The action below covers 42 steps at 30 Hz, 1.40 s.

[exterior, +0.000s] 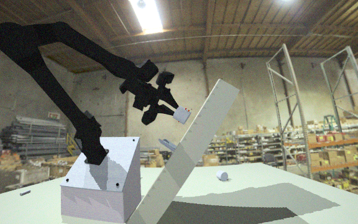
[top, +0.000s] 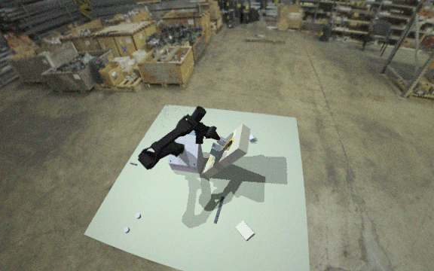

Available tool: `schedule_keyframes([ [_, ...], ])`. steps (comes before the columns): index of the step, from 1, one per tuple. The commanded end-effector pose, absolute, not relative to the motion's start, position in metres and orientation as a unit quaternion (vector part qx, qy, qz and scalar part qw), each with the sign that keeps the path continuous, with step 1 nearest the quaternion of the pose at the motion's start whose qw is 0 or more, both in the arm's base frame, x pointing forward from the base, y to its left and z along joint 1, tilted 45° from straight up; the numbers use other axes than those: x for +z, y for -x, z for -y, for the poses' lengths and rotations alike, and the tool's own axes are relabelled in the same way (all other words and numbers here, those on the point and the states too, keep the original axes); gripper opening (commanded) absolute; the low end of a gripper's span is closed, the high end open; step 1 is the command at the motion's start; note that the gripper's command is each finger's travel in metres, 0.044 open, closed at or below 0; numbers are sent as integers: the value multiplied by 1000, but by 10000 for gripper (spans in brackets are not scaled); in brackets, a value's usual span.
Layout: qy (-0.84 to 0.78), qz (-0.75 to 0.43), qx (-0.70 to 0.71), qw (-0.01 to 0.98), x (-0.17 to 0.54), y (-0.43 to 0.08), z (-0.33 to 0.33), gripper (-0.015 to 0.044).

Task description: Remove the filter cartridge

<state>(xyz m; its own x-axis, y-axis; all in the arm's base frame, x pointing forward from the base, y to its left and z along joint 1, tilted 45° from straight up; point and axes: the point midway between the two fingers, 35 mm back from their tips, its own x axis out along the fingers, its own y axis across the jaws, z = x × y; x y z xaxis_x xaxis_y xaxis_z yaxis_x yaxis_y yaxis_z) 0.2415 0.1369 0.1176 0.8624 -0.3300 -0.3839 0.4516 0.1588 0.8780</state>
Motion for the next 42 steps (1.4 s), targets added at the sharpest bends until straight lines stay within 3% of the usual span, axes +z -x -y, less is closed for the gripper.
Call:
schedule_keyframes([
  [1, -600, -47, -255, 757, 111, -237, -129, 0],
  [16, -600, -47, -255, 757, 82, -218, -97, 0],
  [20, -596, -51, -258, 759, 84, -221, -101, 104],
  [34, -600, -47, -255, 757, 83, -219, -99, 104],
  [42, -601, -47, -254, 757, 130, -249, -148, 104],
])
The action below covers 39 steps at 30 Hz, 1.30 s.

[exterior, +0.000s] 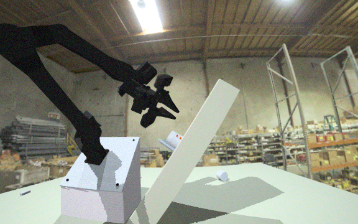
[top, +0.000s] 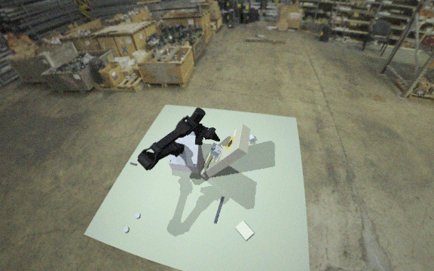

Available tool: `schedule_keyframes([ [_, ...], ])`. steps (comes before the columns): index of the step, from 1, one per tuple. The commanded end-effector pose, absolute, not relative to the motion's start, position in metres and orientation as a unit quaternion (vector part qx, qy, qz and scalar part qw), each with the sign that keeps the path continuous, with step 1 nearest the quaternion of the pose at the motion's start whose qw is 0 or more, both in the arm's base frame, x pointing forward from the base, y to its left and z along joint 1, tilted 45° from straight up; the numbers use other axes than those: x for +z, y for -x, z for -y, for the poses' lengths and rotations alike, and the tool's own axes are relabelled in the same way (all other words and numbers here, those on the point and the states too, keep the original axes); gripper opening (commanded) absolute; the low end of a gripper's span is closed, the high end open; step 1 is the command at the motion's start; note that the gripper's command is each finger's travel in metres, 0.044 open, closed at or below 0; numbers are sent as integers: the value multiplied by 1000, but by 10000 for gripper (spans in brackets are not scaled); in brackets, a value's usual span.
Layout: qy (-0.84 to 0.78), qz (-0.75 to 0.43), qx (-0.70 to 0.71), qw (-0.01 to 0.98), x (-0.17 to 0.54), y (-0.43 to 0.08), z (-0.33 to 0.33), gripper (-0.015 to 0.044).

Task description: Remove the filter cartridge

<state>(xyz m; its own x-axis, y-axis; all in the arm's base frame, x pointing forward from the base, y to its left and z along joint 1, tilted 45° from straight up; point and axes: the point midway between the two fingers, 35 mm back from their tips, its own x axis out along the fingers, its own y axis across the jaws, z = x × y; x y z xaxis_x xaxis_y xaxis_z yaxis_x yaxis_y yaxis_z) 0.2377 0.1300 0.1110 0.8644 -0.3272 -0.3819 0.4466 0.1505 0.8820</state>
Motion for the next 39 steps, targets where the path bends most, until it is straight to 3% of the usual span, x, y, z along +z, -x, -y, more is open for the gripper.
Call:
schedule_keyframes([
  [1, -601, -47, -254, 757, 131, -249, -149, 104],
  [3, -601, -47, -254, 757, 131, -249, -149, 104],
  [16, -606, -49, -253, 753, 181, -238, -199, 440],
  [17, -606, -49, -253, 753, 181, -238, -199, 440],
  [22, -450, -107, -271, 844, 165, -237, -184, 309],
  [30, -50, -265, -261, 927, 129, -230, -147, 305],
  [35, 194, -367, -213, 884, 110, -221, -123, 305],
  [39, 292, -412, -183, 843, 101, -215, -111, 305],
])
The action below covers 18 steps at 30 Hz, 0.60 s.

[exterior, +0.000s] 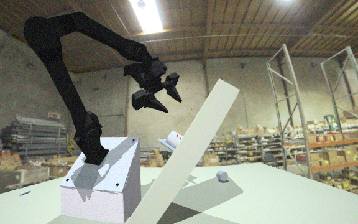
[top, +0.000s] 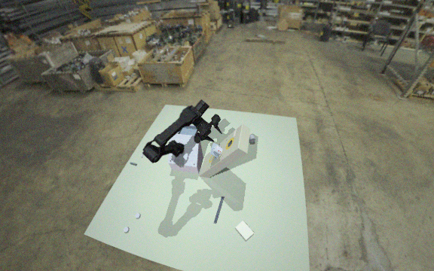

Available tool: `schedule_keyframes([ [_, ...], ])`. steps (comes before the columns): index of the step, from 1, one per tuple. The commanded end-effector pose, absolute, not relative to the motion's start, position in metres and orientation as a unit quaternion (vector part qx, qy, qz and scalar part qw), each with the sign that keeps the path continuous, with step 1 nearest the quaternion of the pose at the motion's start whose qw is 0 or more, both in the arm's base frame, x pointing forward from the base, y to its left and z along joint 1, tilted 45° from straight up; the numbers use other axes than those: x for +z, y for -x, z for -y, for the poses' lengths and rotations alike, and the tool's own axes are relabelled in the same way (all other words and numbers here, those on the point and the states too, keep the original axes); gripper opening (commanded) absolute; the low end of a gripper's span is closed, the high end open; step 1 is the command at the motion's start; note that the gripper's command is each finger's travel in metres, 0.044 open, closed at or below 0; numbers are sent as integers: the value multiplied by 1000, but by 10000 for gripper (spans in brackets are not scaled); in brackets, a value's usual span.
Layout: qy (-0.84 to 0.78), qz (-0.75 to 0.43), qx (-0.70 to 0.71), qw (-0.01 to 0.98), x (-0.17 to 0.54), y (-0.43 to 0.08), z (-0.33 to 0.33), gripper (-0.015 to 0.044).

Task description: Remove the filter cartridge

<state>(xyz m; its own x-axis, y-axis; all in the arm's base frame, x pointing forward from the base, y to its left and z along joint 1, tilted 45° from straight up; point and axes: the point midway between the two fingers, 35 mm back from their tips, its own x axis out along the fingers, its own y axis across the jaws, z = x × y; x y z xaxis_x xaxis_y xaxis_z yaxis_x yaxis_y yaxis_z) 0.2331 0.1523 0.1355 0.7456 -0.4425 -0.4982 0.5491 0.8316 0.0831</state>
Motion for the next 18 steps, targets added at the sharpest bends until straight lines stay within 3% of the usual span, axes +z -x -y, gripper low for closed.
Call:
schedule_keyframes([
  [1, 314, -421, -175, 833, 100, -214, -109, 305],
  [18, 346, -432, -160, 817, 97, -214, -106, 305],
])
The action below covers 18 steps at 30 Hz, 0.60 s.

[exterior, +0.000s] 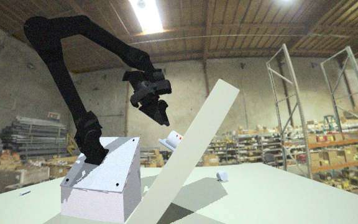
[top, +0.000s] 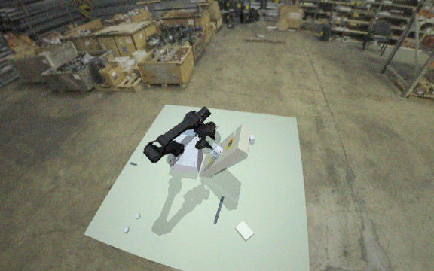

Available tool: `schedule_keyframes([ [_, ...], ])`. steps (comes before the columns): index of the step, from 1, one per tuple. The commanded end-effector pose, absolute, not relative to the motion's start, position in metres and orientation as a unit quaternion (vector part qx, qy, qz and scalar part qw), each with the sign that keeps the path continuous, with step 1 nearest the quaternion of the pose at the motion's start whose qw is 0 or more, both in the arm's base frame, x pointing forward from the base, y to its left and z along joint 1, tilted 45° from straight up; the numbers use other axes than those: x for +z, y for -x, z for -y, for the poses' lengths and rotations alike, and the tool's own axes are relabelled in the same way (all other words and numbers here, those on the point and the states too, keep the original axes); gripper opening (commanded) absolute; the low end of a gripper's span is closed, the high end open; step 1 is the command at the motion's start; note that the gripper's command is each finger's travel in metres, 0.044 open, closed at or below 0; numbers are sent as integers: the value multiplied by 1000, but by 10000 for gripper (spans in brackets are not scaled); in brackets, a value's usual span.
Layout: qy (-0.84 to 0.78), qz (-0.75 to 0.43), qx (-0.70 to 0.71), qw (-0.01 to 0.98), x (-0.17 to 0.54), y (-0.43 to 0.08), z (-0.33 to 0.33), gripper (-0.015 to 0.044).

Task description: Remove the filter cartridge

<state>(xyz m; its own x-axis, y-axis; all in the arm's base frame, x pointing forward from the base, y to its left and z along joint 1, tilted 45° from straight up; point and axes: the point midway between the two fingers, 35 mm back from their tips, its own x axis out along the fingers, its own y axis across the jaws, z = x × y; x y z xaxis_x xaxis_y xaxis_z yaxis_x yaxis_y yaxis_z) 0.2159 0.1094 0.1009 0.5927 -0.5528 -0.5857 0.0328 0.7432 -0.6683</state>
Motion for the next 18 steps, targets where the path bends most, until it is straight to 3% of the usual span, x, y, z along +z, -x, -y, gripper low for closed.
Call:
schedule_keyframes([
  [1, 346, -433, -160, 817, 96, -215, -105, 305],
  [18, 345, -433, -159, 817, 79, -231, -90, 305],
])
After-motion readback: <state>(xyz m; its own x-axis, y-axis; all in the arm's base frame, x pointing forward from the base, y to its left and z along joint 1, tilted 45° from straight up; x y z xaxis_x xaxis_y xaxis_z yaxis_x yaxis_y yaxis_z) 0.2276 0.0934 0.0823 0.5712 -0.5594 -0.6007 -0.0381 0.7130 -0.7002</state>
